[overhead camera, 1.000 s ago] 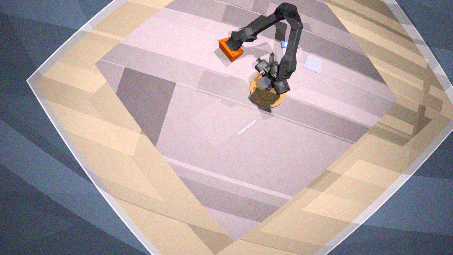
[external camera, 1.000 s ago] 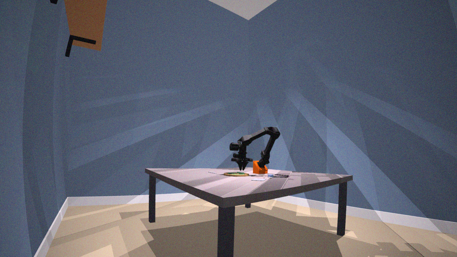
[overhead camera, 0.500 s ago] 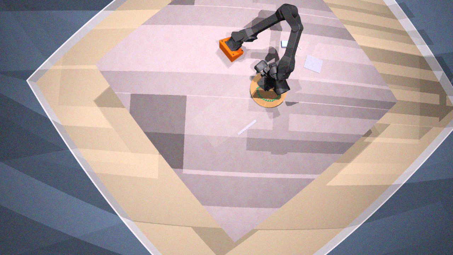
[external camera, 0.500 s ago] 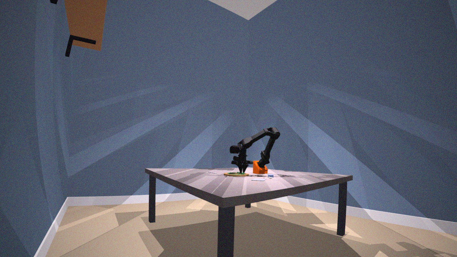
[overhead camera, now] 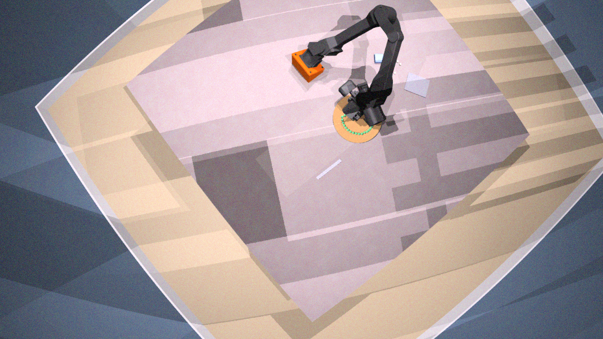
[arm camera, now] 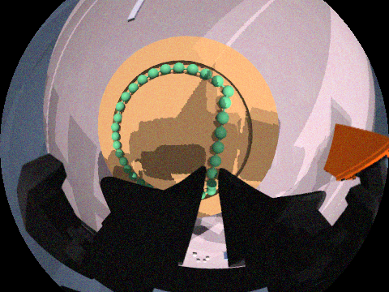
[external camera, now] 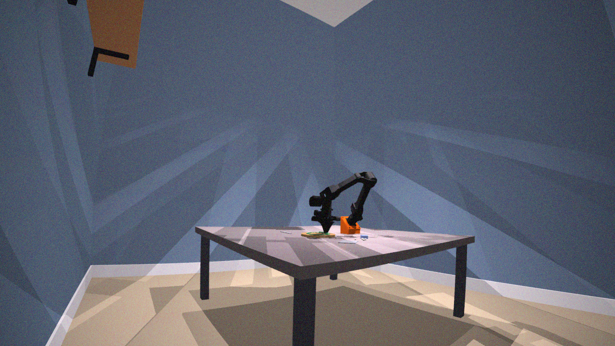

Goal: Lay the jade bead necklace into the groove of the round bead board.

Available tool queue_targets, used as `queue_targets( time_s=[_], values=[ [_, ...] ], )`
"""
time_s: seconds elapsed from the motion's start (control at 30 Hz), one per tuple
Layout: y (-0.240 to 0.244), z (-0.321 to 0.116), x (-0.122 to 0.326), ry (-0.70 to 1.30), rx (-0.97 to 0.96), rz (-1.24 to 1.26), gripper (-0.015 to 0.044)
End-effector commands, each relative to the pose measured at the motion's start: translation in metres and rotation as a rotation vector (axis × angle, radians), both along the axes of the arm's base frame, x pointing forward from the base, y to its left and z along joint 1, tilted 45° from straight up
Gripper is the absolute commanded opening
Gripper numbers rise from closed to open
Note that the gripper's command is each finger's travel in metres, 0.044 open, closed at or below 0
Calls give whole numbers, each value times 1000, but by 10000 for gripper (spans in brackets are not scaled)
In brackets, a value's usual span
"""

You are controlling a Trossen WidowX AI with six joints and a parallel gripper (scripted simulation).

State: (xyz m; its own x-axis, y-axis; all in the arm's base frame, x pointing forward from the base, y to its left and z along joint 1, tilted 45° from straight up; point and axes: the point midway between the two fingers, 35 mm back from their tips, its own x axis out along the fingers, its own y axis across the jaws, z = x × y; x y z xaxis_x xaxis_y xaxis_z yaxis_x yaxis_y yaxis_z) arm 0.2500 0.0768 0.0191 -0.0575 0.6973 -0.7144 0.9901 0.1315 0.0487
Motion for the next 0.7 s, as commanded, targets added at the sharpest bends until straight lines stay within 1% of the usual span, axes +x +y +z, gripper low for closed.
queue_targets(
  time_s=[0.0,0.67],
  values=[
    [0,0,0,-1,0,0,0],
    [-1,2,0,2,1,-1,0]
  ],
)
